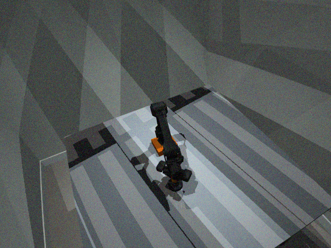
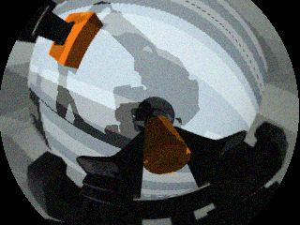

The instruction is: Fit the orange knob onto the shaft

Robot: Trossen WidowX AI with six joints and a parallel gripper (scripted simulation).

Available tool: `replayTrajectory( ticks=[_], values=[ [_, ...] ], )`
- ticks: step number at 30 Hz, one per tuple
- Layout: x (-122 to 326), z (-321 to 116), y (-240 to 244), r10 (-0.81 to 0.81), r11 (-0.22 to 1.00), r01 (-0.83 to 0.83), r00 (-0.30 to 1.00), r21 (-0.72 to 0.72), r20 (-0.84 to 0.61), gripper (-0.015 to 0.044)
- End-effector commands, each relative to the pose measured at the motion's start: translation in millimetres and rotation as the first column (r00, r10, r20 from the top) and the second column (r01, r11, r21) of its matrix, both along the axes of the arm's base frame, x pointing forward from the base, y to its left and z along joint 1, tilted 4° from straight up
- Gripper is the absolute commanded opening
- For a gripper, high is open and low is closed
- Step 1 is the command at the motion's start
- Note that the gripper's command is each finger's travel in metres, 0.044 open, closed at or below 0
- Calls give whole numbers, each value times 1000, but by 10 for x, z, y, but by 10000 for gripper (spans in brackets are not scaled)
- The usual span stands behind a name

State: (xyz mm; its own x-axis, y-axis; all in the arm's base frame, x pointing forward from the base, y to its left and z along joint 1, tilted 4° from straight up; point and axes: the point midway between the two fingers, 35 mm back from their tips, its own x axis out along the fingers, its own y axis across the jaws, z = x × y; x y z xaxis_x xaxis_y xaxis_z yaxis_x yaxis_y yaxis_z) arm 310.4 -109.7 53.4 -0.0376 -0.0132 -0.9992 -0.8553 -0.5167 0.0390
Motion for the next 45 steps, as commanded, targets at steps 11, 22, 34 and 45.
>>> replayTrajectory(
  ticks=[11,22,34,45],
  values=[
    [-5,11,2,209,978,-209,978,4,1,0],
    [3,-15,-4,209,978,-209,978,4,1,0],
    [-9,27,0,209,978,-209,978,4,1,0],
    [13,23,-2,408,913,-408,913,12,0,0]
  ],
)
